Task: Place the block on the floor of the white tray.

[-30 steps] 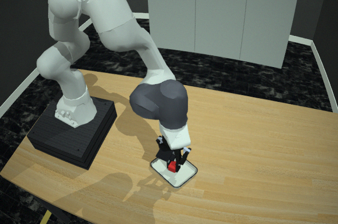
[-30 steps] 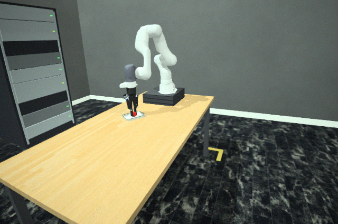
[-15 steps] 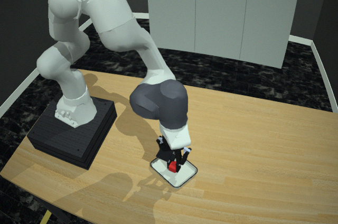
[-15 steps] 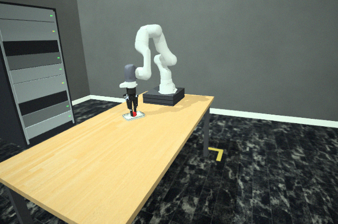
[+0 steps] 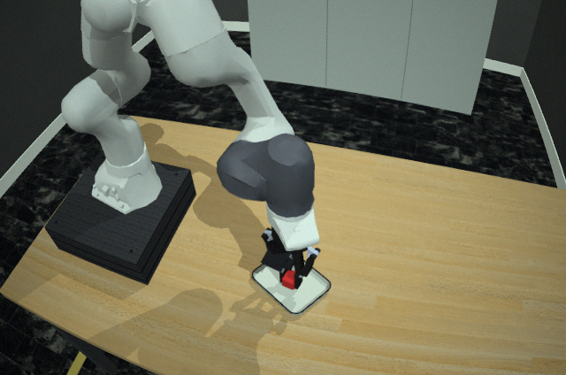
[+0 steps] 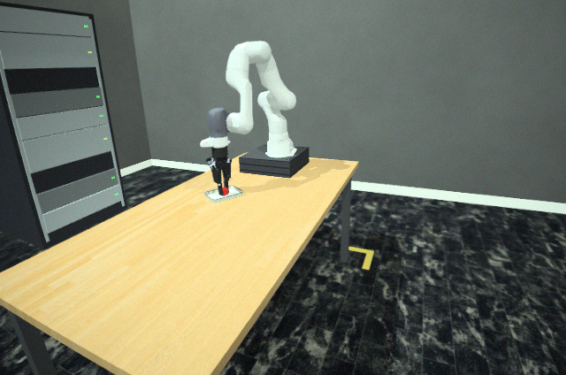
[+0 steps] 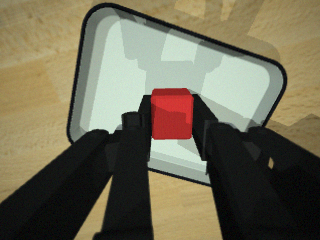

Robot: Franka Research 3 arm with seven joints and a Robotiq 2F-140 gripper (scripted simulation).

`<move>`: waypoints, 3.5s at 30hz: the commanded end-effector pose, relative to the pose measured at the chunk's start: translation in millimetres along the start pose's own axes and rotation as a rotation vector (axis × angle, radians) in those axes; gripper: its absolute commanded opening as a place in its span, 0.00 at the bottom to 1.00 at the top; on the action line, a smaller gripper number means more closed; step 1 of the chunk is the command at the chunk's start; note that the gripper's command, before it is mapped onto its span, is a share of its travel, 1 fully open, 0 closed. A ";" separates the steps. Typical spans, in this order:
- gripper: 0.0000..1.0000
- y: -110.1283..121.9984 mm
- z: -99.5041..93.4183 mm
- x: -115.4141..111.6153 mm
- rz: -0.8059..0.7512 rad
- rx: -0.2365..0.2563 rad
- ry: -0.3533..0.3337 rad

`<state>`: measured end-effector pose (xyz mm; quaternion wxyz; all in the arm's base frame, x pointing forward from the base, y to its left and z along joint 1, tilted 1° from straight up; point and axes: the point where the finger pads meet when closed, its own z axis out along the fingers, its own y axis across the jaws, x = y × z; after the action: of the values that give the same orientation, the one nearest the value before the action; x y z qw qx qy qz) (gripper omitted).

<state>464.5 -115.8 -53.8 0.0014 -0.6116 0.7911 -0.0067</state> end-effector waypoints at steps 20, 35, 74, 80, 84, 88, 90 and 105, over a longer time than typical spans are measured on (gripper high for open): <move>0.10 -0.5 2.9 0.2 0.000 0.001 0.001; 0.10 -0.5 3.6 0.2 0.000 0.001 0.001; 0.39 -0.5 3.6 0.2 0.000 0.001 0.001; 0.39 -0.5 2.9 0.2 0.000 0.001 0.001; 0.39 -0.5 -1.0 0.2 0.000 0.001 0.001; 0.39 -0.5 -9.0 0.2 0.000 0.001 0.001; 0.39 -0.5 -14.4 0.2 0.000 0.001 0.001; 0.39 -0.4 -51.6 0.1 0.000 0.001 0.001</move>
<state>471.2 -117.4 -6.1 0.0071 -0.6108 0.7916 -0.0160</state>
